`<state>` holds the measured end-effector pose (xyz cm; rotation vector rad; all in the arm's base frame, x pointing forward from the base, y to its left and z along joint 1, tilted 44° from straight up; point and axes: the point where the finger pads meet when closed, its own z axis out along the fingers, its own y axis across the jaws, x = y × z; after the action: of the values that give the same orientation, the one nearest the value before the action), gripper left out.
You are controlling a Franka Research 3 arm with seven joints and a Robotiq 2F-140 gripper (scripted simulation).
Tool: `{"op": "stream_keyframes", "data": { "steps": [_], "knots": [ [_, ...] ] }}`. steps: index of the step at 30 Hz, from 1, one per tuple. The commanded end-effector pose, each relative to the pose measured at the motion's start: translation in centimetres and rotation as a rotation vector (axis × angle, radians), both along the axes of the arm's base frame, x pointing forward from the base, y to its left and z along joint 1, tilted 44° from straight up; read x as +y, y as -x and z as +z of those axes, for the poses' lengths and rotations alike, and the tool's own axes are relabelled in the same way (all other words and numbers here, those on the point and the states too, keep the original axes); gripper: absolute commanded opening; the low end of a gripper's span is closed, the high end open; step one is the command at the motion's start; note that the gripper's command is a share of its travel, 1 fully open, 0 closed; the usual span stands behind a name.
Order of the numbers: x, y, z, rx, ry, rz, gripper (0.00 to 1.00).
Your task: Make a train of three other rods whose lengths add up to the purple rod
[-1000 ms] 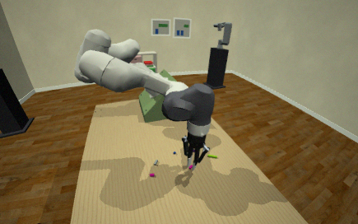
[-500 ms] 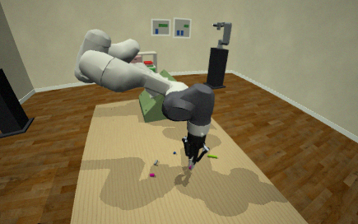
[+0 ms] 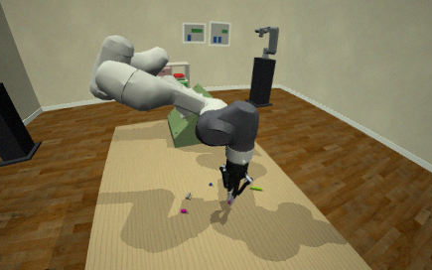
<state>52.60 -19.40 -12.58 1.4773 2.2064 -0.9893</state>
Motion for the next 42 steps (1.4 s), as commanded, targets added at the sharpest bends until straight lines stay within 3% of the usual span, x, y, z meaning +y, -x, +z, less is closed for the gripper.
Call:
{"op": "stream_keyframes", "data": {
  "steps": [1, 11, 19, 30, 42],
  "knots": [
    [-0.1, -0.1, -0.1, -0.005, -0.001, -0.002, 0.03],
    [0.0, -0.1, 0.0, -0.005, -0.001, -0.002, 0.03],
    [1.6, -0.4, 1.7, -0.005, -0.001, -0.002, 0.03],
    [6.5, -1.2, 6.8, -0.005, -0.001, -0.002, 0.03],
    [6.8, -1.3, 7.1, -0.005, -0.001, -0.002, 0.03]
  ]
}}
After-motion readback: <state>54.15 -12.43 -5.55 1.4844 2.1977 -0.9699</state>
